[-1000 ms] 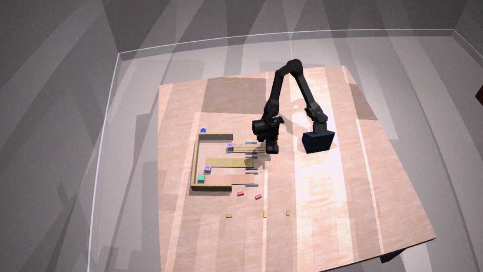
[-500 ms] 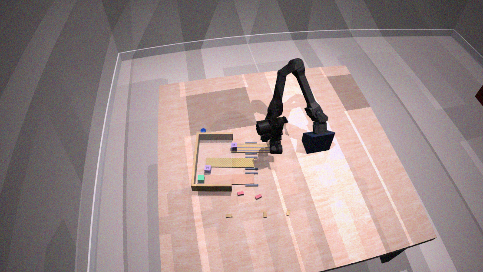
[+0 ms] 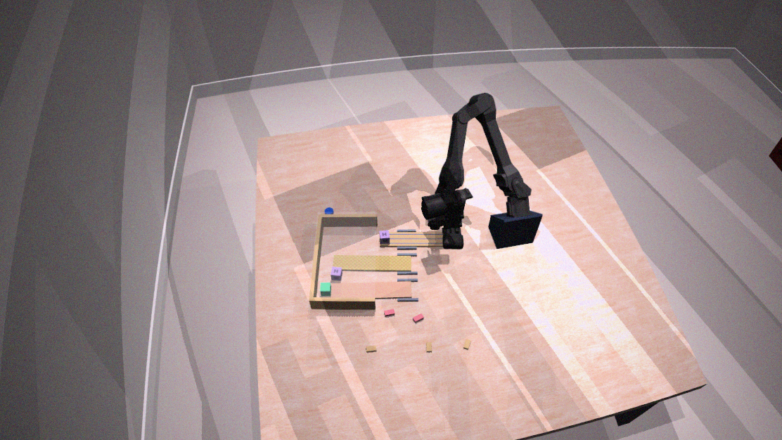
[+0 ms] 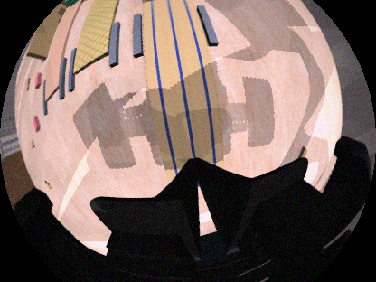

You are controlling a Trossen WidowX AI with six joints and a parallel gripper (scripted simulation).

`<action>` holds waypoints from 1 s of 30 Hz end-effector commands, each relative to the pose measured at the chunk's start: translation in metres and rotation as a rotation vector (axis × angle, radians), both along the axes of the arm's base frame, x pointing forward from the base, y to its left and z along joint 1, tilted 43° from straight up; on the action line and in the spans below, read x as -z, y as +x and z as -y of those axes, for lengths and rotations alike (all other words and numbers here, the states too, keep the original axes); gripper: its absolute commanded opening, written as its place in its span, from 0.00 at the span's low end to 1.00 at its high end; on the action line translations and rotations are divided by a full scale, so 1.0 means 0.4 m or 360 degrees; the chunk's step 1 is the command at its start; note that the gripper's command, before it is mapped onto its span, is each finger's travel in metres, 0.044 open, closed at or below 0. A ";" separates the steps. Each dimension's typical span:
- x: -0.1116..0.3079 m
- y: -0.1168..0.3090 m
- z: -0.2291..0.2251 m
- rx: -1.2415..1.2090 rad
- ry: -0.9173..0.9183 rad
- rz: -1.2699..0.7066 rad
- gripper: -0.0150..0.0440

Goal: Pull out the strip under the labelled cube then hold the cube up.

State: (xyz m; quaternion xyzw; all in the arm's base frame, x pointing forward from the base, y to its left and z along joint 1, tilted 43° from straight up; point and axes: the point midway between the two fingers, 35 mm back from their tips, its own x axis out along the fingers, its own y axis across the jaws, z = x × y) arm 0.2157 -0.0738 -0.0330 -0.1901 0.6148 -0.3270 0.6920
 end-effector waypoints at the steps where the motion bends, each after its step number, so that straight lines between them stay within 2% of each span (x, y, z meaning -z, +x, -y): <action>1: 0.012 -0.042 0.005 0.0020 0.0005 -0.0049 0.25; 30: 0.017 -0.075 -0.001 0.0020 0.0005 -0.0050 0.25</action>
